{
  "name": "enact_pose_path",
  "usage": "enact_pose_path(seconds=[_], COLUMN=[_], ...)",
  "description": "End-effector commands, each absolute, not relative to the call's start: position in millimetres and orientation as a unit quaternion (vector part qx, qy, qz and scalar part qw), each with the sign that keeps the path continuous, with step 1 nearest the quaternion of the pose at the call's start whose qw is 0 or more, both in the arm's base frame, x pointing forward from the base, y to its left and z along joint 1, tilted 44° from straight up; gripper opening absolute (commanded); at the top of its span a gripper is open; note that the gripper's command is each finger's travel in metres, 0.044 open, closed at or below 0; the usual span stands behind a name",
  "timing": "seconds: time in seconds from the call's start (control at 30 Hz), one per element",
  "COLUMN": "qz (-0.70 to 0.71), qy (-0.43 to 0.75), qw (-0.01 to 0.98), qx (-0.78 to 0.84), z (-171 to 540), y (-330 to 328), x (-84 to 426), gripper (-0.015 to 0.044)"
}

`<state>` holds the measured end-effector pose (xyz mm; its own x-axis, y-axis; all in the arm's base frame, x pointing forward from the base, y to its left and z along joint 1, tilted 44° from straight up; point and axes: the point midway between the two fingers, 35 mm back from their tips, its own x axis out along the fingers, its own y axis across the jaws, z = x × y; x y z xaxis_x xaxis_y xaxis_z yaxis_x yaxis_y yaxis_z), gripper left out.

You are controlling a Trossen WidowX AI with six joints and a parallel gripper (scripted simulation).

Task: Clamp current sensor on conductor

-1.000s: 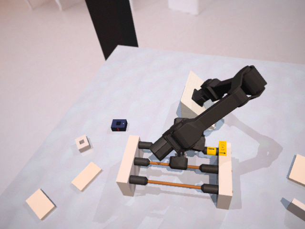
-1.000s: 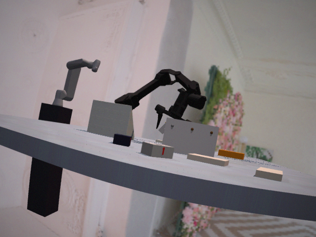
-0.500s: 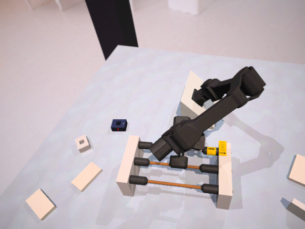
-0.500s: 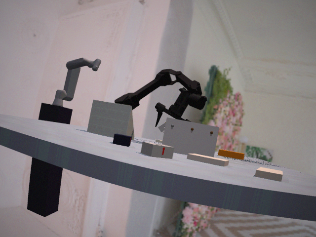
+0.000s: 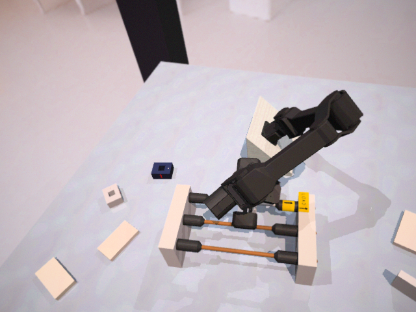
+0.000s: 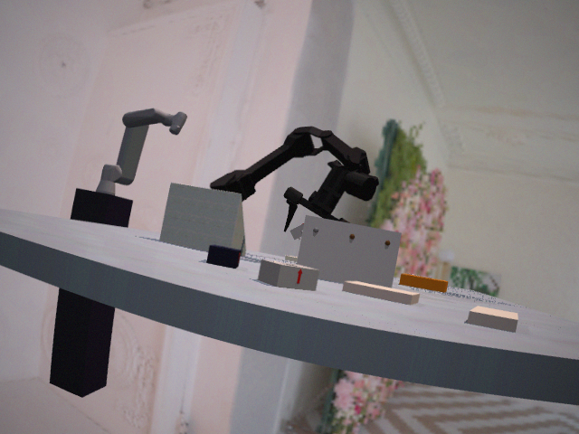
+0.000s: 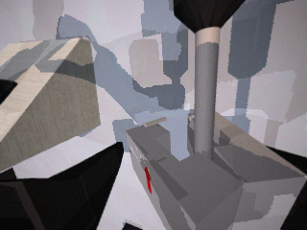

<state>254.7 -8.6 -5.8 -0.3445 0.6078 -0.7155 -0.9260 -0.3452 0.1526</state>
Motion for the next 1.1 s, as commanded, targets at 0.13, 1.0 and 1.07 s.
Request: enact_pose_path(seconds=[0.13,1.0,1.07], qz=[0.772,0.773,0.773], qy=[0.289,0.289,0.289], qw=[0.493,0.493,0.493], qx=[-0.277,-0.277,-0.277], z=[-0.5,1.3,2.6], y=[-12.9,-19.7,-21.0], x=[247.5,239.1,238.8], gripper=[0.044,0.044,0.044])
